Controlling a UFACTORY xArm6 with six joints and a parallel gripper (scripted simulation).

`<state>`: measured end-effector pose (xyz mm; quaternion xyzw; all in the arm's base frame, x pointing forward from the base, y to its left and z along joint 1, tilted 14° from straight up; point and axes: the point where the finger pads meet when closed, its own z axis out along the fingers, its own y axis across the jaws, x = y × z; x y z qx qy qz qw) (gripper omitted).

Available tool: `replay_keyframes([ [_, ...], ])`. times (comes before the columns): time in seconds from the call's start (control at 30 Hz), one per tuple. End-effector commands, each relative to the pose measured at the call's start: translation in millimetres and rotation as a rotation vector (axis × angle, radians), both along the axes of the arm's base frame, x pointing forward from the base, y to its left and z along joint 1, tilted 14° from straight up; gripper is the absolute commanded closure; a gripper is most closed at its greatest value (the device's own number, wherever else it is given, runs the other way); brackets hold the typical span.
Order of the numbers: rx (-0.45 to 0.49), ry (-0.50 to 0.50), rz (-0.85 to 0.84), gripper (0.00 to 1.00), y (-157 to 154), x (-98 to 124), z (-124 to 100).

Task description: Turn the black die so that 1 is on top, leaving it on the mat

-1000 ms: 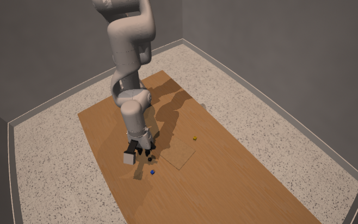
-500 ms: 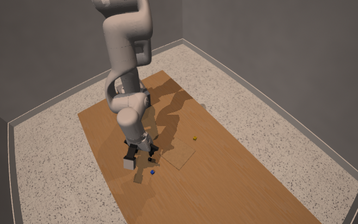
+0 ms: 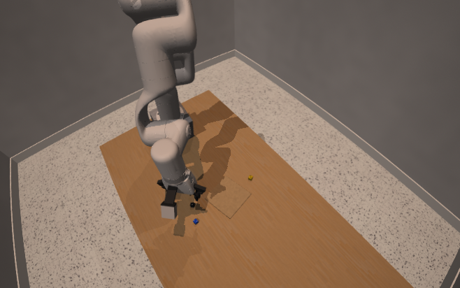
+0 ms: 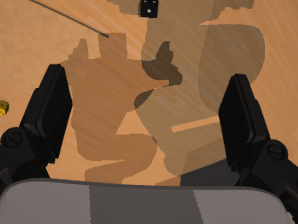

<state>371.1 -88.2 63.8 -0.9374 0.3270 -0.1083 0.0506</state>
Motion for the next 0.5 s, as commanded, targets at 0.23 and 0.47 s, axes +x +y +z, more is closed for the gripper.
replay_keyframes([
  [0.23, -0.077, -0.016, 0.34, 0.0, 3, 3, -9],
  [0.47, -0.14, -0.024, 0.6, 0.0, 5, 4, -17],
])
